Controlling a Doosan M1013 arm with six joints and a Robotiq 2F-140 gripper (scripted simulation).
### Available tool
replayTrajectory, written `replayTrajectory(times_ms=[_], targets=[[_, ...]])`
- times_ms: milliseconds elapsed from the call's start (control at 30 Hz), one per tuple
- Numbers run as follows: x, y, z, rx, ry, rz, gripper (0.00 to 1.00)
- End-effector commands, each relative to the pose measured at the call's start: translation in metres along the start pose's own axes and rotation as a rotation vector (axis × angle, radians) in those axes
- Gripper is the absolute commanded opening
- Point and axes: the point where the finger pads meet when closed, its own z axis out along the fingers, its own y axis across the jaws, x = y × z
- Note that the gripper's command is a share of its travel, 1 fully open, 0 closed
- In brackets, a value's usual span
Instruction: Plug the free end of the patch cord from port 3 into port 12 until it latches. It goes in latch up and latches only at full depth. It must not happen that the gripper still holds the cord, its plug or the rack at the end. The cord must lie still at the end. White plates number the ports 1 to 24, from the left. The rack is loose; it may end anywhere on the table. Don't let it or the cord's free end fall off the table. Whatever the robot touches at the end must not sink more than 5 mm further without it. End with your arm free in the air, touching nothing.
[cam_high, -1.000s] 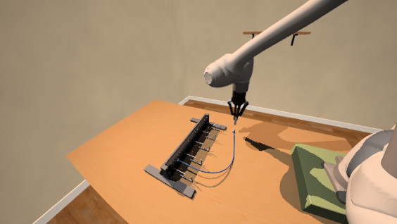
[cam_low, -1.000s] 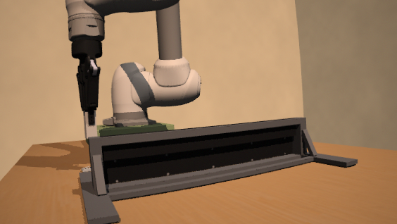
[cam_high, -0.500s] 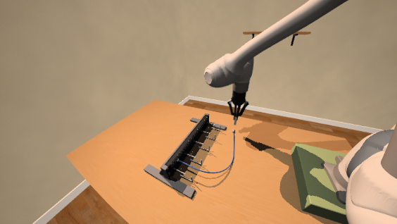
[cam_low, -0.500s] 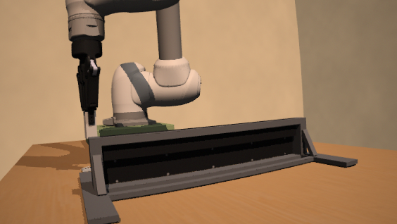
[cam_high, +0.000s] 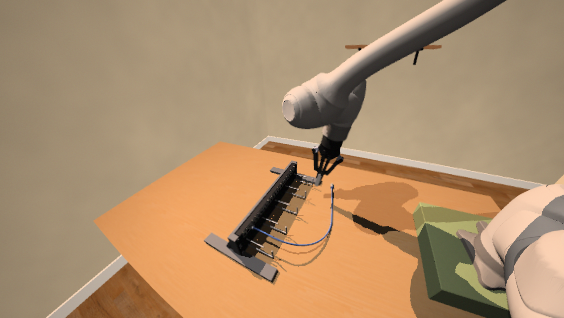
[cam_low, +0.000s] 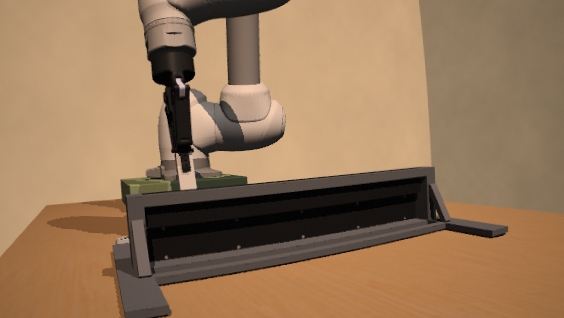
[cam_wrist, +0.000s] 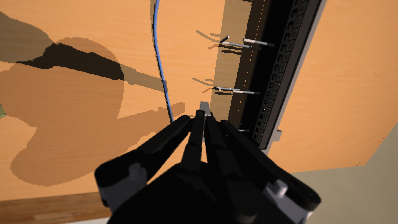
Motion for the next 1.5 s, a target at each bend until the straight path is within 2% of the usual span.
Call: replayTrajectory(times_ms=[0, 233, 300, 333, 800, 867, 900, 1167, 1467], targets=[[0.04, 0.013, 0.002, -0.081, 0.004, 0.112, 0.0], [0.101, 0.031, -0.002, -0.203, 0.052, 0.31, 0.0], [0.101, 0.031, -0.002, -0.203, 0.052, 0.31, 0.0], [0.124, 0.035, -0.005, -0.248, 0.077, 0.392, 0.0], [0.22, 0.038, -0.032, -0.438, 0.248, 0.818, 0.0], [0.22, 0.038, -0.032, -0.438, 0.248, 0.818, 0.0], [0.233, 0.035, -0.038, -0.466, 0.284, 0.896, 0.0], [0.265, 0.021, -0.058, -0.538, 0.403, 1.131, 0.0], [0.284, 0.001, -0.078, -0.593, 0.527, 1.35, 0.0]])
